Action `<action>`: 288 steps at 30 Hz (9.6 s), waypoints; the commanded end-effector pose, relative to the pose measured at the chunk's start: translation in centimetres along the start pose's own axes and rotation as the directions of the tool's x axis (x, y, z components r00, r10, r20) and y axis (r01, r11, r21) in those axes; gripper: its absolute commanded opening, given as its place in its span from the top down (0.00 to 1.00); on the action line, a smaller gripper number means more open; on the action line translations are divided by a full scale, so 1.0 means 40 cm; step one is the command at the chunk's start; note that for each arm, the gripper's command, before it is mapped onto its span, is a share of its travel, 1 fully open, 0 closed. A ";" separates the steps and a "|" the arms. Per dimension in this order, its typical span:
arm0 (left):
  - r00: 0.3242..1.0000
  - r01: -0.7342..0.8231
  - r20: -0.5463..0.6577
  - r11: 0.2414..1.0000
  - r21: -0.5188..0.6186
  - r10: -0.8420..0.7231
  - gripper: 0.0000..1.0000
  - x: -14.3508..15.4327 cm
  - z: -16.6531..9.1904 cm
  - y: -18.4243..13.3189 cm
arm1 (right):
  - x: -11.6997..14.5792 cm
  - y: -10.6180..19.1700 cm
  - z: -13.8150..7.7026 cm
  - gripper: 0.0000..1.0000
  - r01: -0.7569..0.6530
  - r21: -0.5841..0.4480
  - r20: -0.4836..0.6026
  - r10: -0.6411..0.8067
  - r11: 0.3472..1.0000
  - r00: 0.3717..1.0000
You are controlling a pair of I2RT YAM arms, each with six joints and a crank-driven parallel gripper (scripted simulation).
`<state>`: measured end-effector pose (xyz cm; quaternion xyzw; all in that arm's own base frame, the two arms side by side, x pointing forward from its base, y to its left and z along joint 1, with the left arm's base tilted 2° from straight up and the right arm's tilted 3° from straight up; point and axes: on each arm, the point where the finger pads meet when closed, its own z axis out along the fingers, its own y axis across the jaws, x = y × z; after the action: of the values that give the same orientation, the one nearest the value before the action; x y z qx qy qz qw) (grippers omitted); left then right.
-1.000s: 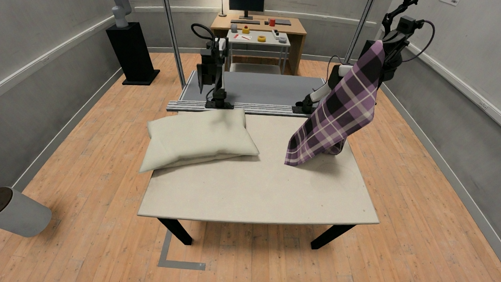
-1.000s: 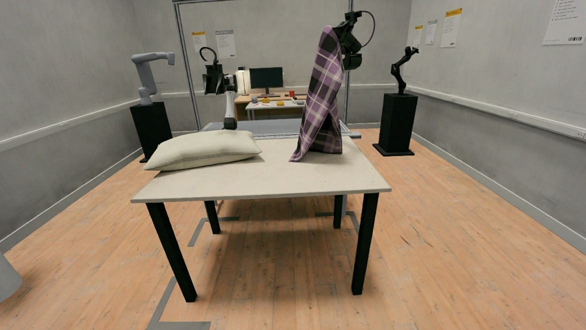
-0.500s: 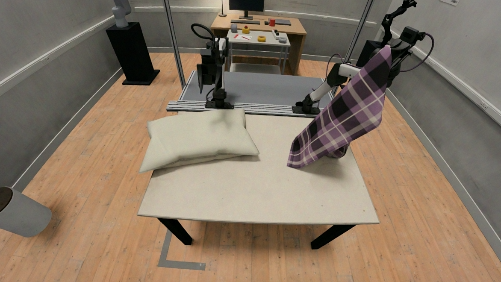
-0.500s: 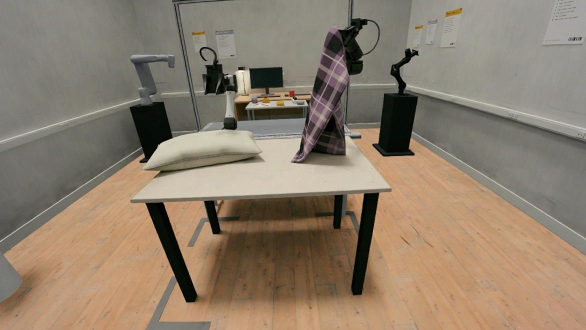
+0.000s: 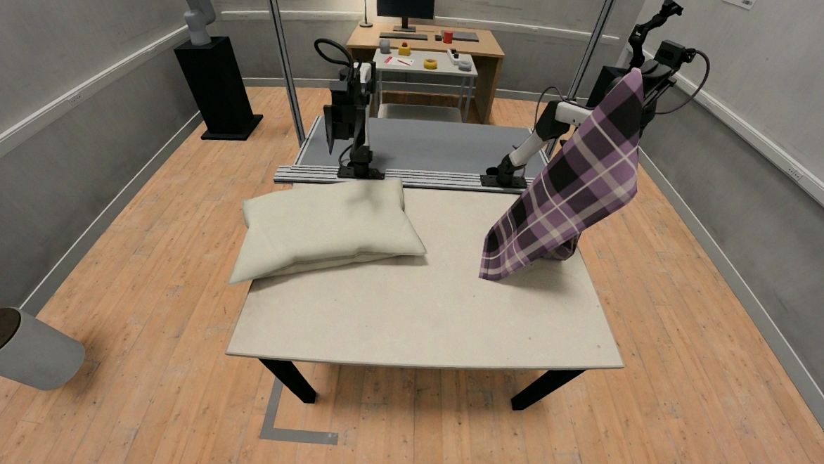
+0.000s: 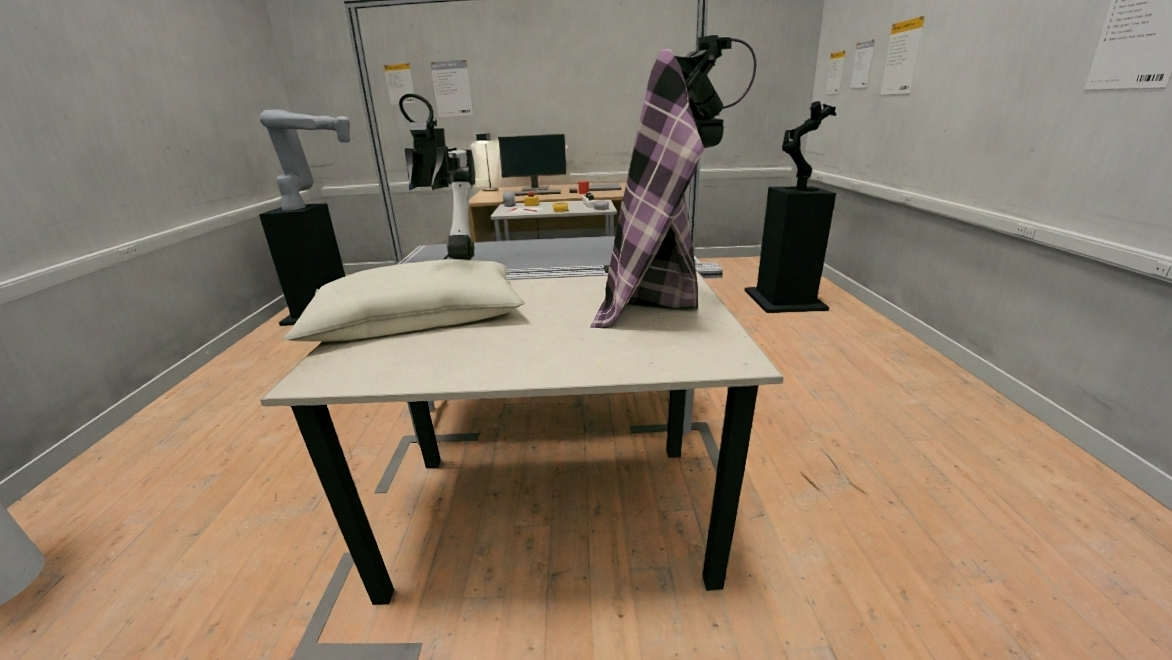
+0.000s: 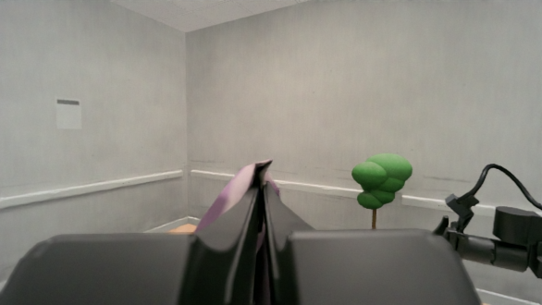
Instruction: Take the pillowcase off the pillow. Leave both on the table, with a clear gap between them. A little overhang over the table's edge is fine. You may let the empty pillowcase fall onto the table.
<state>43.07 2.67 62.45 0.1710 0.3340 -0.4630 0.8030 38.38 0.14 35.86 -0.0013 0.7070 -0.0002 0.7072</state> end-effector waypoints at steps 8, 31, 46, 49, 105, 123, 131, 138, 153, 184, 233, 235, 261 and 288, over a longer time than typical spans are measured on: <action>0.999 -0.039 0.032 0.999 0.016 0.038 0.99 -0.039 0.017 -0.039 | 0.017 -0.009 0.002 0.37 0.009 0.015 -0.011 -0.009 1.000 1.000; 0.993 -0.100 0.054 0.995 -0.022 0.101 0.99 -0.043 0.026 -0.050 | 0.017 -0.009 0.002 0.37 0.009 0.015 -0.011 -0.009 1.000 1.000; 0.960 -0.259 0.042 0.935 -0.241 0.277 0.99 -0.002 -0.041 -0.047 | 0.017 -0.009 0.002 0.37 0.009 0.015 -0.011 -0.009 1.000 1.000; 0.948 -0.298 0.021 0.912 -0.283 0.317 0.99 0.013 -0.066 -0.052 | 0.017 -0.009 0.002 0.37 0.009 0.015 -0.011 -0.009 1.000 1.000; 0.912 -0.396 -0.028 0.861 -0.318 0.409 0.99 0.133 -0.271 -0.181 | 0.017 -0.009 0.002 0.37 0.009 0.015 -0.011 -0.009 1.000 1.000; 0.925 -0.380 -0.148 0.858 -0.346 0.351 0.99 0.200 -0.347 -0.177 | 0.017 -0.009 0.002 0.37 0.009 0.015 -0.011 -0.009 1.000 1.000; 0.918 -0.381 -0.253 0.857 -0.348 0.306 0.99 0.233 -0.394 -0.191 | 0.017 -0.009 0.002 0.37 0.009 0.015 -0.011 -0.009 1.000 1.000; 0.903 -0.380 -0.340 0.857 -0.349 0.263 0.99 0.260 -0.444 -0.216 | 0.017 -0.009 0.002 0.37 0.009 0.015 -0.011 -0.009 1.000 1.000; 0.891 -0.400 -0.365 0.846 -0.352 0.270 0.99 0.255 -0.470 -0.243 | 0.017 -0.009 0.002 0.37 0.009 0.015 -0.011 -0.009 1.000 1.000; 0.734 -0.419 -0.673 0.839 -0.346 0.089 0.99 0.331 -0.585 -0.271 | 0.017 -0.009 0.002 0.37 0.009 0.015 -0.011 -0.009 1.000 1.000; 0.717 -0.375 -0.696 0.852 -0.366 0.016 0.99 0.460 -0.791 -0.371 | 0.017 -0.009 0.002 0.37 0.009 0.015 -0.011 -0.009 1.000 1.000; 0.718 -0.372 -0.696 0.840 -0.396 -0.010 0.99 0.459 -0.799 -0.362 | 0.017 -0.009 0.002 0.37 0.009 0.015 -0.011 -0.009 1.000 1.000; 0.454 -0.423 -0.875 0.825 -0.375 -0.165 0.99 0.530 -0.920 -0.404 | 0.017 -0.009 0.002 0.37 0.009 0.015 -0.011 -0.009 1.000 1.000; 0.395 -0.365 -0.894 0.857 -0.364 -0.212 0.99 0.574 -0.963 -0.460 | 0.017 -0.009 0.002 0.37 0.009 0.015 -0.011 -0.009 1.000 1.000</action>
<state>21.12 1.53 20.29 0.1932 0.8186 -0.1366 0.5234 38.38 0.14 35.86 -0.0013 0.7070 -0.0003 0.7072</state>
